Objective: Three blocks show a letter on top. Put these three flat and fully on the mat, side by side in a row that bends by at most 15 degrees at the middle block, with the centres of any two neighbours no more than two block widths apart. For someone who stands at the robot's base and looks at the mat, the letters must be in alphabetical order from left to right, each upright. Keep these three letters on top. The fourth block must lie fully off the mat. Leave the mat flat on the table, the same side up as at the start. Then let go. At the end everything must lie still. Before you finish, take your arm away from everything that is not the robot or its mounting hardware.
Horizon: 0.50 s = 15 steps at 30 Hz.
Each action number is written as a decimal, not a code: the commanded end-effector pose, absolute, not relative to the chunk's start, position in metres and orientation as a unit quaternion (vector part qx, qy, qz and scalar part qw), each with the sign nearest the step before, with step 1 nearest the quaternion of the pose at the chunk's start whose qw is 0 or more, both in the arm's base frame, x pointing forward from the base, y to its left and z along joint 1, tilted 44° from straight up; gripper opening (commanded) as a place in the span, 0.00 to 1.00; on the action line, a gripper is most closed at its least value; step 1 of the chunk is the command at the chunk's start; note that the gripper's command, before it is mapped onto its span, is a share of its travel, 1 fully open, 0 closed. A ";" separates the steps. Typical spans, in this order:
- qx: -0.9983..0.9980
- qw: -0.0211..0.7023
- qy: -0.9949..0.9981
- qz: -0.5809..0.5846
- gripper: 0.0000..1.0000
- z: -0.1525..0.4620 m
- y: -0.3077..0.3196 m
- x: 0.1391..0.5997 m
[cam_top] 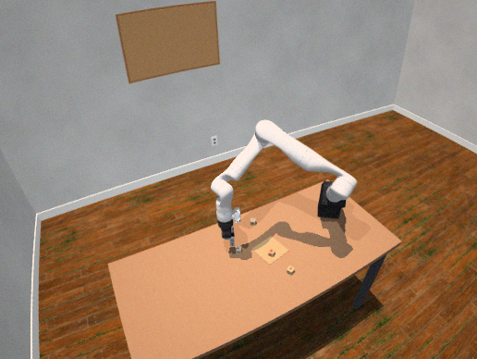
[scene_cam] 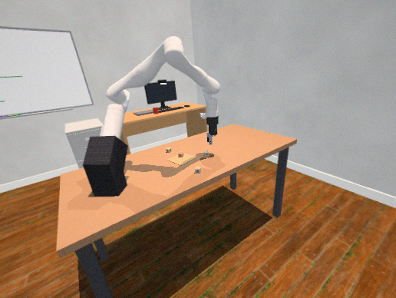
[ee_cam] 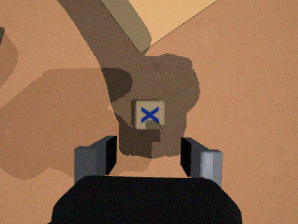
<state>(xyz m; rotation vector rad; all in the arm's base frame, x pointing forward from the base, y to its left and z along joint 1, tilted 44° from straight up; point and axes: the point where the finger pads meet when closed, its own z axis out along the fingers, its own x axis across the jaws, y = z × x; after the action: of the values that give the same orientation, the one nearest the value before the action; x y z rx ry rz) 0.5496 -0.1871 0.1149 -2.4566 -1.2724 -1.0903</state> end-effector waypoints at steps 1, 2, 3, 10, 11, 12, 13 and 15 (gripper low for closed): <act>-0.822 0.084 -0.429 -0.366 1.00 0.116 -0.187 0.550; -0.822 0.084 -0.429 -0.366 1.00 0.116 -0.187 0.550; -0.822 0.084 -0.429 -0.366 1.00 0.116 -0.187 0.550; -0.822 0.084 -0.429 -0.366 1.00 0.115 -0.188 0.550; -0.822 0.084 -0.429 -0.366 1.00 0.113 -0.189 0.548; -0.822 0.084 -0.429 -0.366 1.00 0.111 -0.191 0.546; -0.822 0.084 -0.429 -0.366 1.00 0.111 -0.191 0.546; -0.822 0.084 -0.429 -0.366 1.00 0.111 -0.191 0.546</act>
<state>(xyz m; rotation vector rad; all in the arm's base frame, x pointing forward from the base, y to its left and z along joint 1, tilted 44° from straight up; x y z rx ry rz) 0.5488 -0.1877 0.1131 -2.4533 -1.2723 -1.0925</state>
